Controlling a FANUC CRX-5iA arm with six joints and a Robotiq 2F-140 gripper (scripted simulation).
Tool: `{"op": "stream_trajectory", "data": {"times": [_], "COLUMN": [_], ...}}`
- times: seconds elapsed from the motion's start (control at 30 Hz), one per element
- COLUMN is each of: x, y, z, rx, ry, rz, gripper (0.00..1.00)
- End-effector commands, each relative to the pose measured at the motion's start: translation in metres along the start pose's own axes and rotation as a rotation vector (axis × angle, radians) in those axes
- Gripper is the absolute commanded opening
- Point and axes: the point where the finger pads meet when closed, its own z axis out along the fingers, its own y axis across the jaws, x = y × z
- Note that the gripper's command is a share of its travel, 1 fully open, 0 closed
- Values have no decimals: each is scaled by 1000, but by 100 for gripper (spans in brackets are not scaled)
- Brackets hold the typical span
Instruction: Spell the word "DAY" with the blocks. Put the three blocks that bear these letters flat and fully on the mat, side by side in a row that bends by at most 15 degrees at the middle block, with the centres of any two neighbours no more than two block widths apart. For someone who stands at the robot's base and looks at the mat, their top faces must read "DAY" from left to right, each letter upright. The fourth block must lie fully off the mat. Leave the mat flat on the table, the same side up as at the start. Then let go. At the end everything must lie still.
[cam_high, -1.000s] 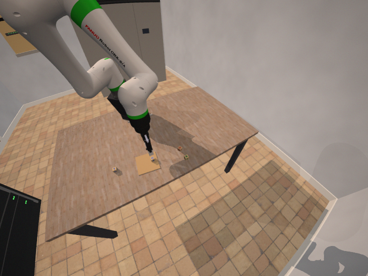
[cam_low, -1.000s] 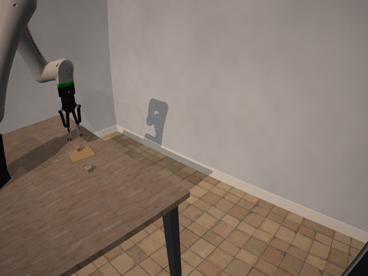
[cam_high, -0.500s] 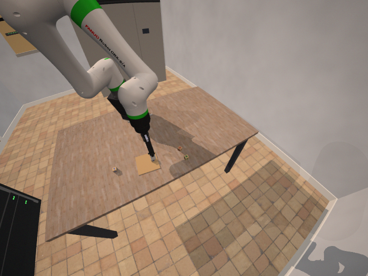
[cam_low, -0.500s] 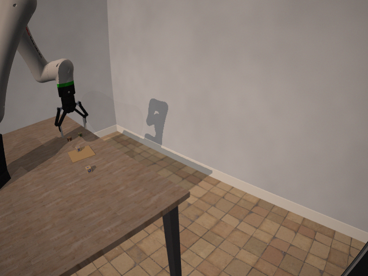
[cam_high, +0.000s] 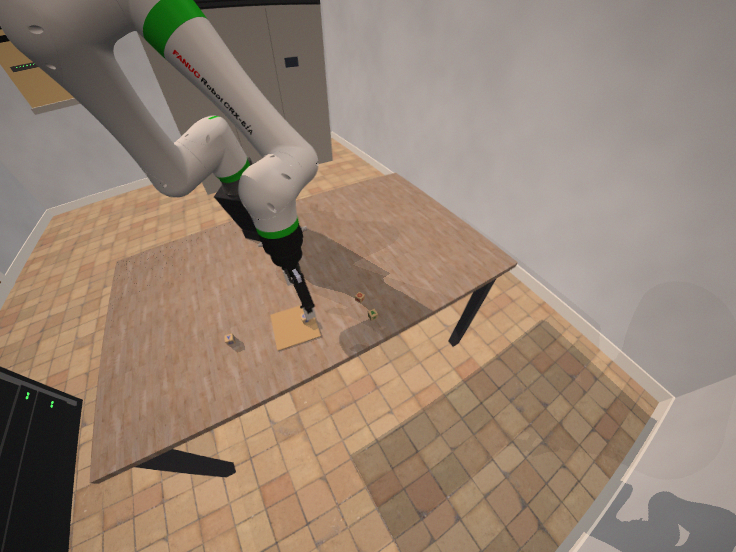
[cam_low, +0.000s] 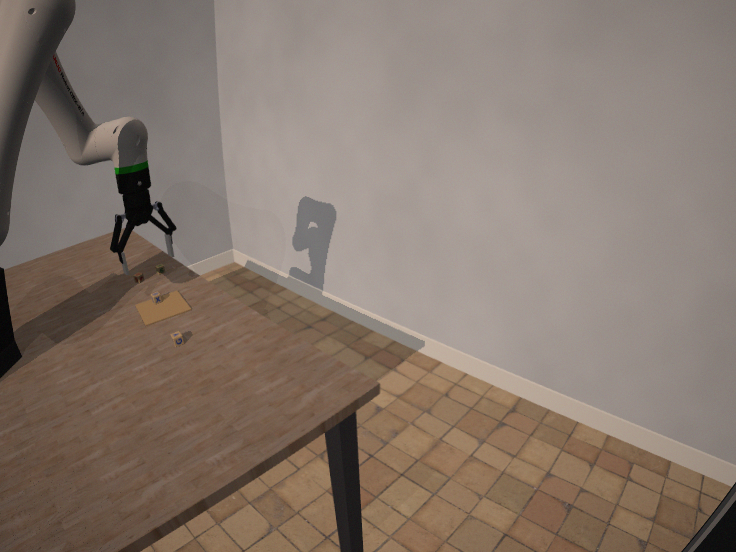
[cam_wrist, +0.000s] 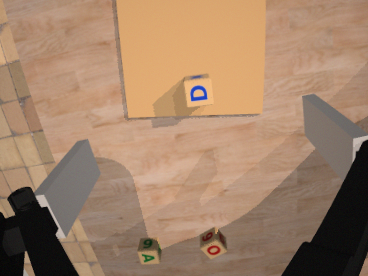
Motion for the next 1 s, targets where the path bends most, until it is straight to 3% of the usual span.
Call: {"op": "stream_trajectory", "data": {"times": [0.0, 0.97], "x": [-4, -57], "y": [-3, -43], "z": [0, 1], "rx": [-1, 0], "ry": [-1, -1], "rz": [-70, -1018], "gripper": [100, 100]}}
